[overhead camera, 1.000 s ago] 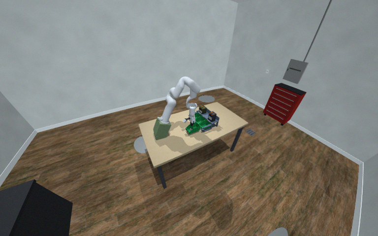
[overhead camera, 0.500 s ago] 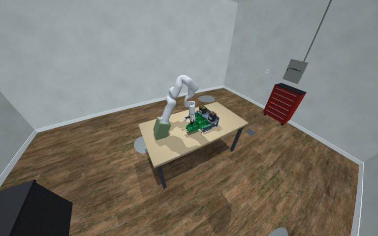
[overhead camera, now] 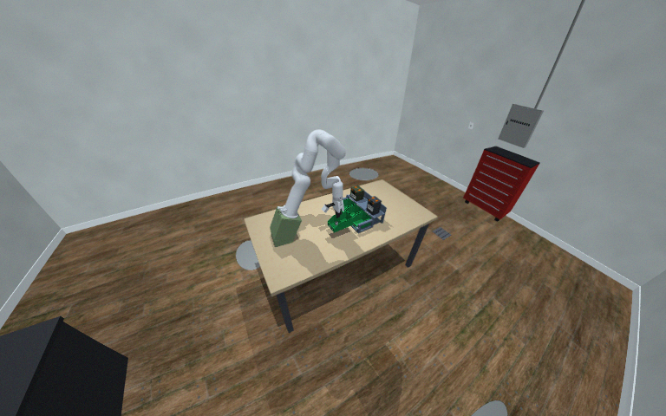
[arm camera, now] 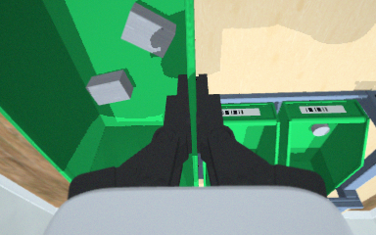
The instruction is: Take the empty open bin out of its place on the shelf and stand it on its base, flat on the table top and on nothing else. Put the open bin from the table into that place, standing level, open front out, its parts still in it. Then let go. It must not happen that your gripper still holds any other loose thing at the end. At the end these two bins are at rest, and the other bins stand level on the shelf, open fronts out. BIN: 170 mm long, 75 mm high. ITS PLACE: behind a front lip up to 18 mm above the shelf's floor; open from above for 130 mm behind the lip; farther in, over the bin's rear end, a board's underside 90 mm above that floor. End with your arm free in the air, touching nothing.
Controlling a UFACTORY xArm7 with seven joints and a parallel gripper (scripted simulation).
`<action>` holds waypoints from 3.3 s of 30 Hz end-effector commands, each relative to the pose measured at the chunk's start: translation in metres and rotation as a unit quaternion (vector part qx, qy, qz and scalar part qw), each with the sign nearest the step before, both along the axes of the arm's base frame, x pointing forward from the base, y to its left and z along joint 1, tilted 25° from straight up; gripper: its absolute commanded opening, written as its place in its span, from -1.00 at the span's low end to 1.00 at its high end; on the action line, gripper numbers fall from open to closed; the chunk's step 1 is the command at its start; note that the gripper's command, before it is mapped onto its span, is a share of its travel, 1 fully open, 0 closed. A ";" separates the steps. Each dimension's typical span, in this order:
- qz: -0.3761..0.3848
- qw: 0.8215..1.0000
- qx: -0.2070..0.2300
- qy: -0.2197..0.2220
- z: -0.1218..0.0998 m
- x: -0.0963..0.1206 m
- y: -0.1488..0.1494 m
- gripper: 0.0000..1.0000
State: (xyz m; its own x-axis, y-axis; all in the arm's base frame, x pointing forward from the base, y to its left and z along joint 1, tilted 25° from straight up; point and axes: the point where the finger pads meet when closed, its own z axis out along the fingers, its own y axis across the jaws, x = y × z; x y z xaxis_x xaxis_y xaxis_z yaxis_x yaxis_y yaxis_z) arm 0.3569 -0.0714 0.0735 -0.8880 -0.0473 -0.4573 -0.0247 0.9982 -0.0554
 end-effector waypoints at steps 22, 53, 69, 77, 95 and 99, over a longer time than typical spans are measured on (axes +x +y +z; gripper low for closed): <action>0.002 1.000 0.009 0.025 0.014 -0.005 0.000 -1.00; 0.002 1.000 0.009 0.025 0.018 -0.007 0.000 -1.00; 0.012 1.000 0.004 0.025 0.013 -0.010 -0.029 -1.00; 0.012 1.000 0.004 0.025 0.013 -0.010 -0.030 -1.00; 0.012 1.000 0.004 0.025 0.004 -0.006 -0.030 -1.00; 0.012 1.000 0.004 0.025 -0.002 -0.003 -0.030 -1.00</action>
